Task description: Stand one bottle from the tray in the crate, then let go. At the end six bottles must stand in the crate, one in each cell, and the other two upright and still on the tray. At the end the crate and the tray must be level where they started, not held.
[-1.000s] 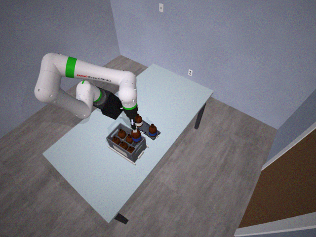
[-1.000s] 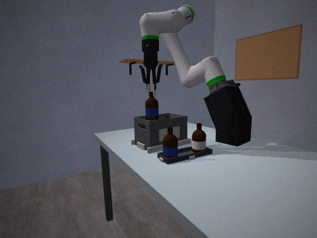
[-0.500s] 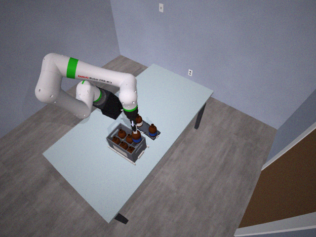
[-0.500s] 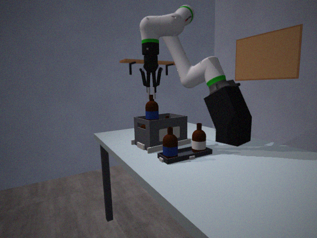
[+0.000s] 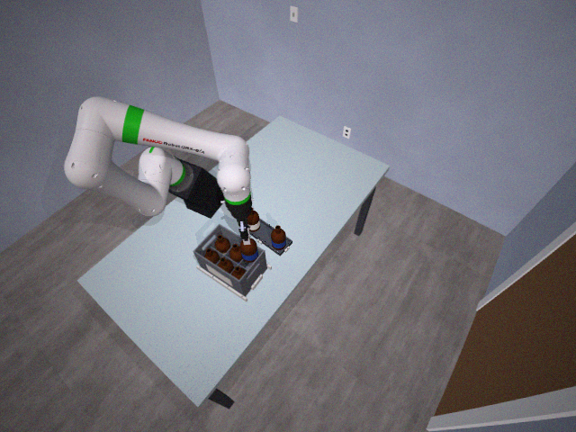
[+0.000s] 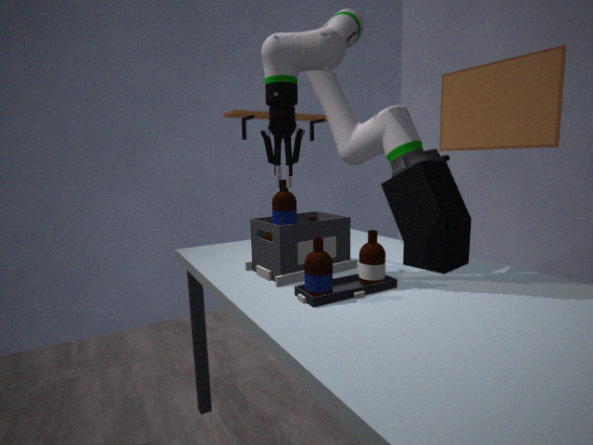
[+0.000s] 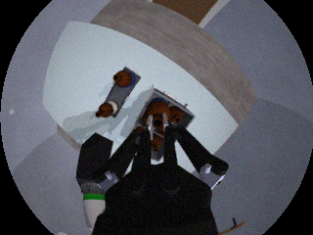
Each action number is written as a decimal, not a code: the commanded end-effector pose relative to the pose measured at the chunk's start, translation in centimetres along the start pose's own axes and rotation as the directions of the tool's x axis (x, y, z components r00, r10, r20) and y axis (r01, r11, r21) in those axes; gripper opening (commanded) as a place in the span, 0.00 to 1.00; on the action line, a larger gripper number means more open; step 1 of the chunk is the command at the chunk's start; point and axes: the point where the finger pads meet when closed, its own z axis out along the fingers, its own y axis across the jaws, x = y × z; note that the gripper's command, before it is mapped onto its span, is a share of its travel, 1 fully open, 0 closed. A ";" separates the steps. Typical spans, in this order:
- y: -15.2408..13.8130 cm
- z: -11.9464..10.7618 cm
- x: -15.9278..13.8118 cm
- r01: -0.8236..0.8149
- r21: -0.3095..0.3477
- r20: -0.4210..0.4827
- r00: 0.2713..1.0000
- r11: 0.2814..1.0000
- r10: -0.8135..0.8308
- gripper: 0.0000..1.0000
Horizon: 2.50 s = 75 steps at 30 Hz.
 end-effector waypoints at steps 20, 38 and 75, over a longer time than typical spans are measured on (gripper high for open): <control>0.0 0.0 0.0 0.000 0.000 0.000 1.000 1.000 0.000 0.00; 0.0 0.0 0.0 0.000 0.000 0.000 1.000 1.000 0.000 0.00; 0.0 2.0 0.0 0.000 0.000 0.000 1.000 1.000 0.000 0.00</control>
